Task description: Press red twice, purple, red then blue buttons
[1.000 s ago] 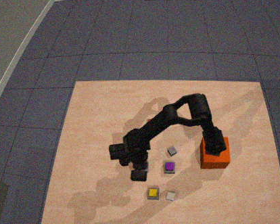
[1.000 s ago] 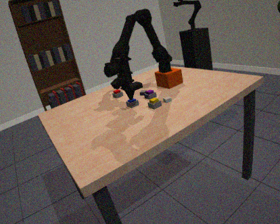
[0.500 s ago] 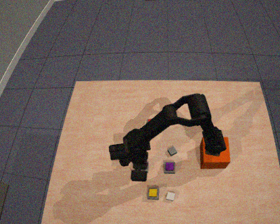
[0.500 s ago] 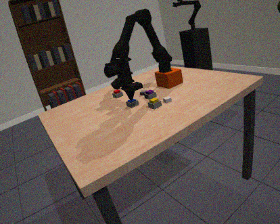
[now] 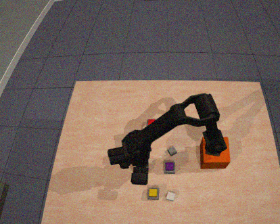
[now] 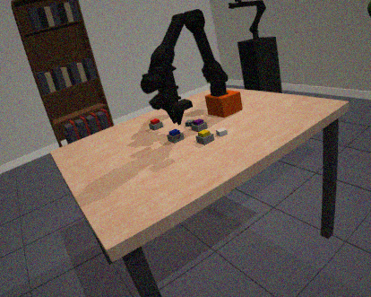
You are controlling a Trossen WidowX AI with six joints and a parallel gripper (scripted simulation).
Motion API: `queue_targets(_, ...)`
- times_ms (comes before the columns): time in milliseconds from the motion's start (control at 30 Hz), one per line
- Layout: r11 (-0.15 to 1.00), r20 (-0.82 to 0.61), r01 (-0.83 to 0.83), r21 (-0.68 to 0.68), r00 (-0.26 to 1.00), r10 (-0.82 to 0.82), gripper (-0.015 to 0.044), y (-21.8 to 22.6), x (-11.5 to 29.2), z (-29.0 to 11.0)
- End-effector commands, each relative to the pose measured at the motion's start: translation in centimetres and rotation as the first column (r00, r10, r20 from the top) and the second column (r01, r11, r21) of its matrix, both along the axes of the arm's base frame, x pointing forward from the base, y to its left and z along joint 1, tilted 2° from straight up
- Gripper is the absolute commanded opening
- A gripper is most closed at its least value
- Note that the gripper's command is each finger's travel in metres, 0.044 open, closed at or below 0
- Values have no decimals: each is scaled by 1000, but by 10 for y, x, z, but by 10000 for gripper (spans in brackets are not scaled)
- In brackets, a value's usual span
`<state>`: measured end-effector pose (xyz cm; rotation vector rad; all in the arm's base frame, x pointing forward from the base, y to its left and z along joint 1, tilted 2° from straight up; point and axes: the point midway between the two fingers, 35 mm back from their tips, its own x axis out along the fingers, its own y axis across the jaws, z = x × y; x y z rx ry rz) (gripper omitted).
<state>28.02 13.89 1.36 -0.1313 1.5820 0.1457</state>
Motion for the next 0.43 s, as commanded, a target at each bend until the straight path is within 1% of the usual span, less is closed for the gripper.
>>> queue_targets(0, 1000, 23, -14, 8, 1000, 14, 230, 39, -19, 22)
queue_targets(100, 1000, 16, -14, 16, 1000, 14, 309, 75, -46, 41)
queue_targets(200, 1000, 7, -14, 21, 1000, 14, 387, 97, -70, 56)
queue_targets(233, 1000, 5, -14, 22, 1000, 14, 400, 101, -75, 58)
queue_targets(400, 1000, 4, -14, 23, 1000, 14, 400, 104, -78, 61)
